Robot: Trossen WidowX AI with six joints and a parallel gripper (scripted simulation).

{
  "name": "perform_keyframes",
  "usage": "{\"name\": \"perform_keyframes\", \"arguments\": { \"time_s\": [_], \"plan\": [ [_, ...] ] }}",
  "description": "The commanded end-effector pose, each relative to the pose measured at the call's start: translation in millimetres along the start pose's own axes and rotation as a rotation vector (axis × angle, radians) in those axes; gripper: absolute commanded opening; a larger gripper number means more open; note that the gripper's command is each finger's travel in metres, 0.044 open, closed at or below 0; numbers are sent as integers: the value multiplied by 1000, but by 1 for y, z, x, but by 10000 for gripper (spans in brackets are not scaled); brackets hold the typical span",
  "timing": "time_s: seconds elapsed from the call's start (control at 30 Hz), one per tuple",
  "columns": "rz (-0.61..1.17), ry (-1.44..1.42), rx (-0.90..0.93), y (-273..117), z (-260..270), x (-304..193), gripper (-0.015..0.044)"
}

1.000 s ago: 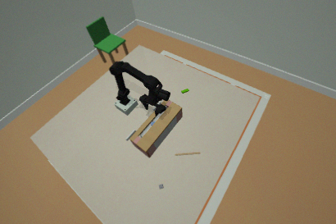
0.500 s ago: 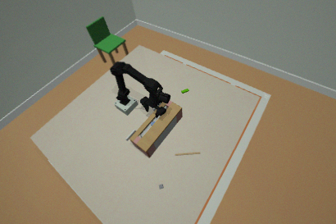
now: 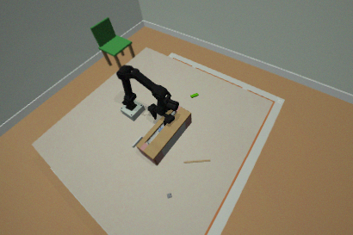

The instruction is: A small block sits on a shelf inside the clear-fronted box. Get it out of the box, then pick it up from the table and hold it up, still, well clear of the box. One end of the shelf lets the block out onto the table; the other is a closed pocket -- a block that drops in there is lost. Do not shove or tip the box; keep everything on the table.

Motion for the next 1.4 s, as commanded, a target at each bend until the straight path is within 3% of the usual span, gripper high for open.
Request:
{"name": "perform_keyframes", "arguments": {
  "time_s": [0.0, 0.73, 1.37],
  "plan": [
    [5, -6, 3, 7, 2, 1, 400],
    [4, -1, 1, 21, -5, -33, 400],
    [3, -1, 1, 18, -1, -25, 400]
  ]
}}
Point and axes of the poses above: the point midway between the two fingers, 35 mm back from their tips, its own y axis out along the fingers, its own z axis across the jaws, x = y × z, the point moved 1 cm from there along -y, back along the fingers, and after that the axes turned 11 degrees about y, right-handed, at the moved point
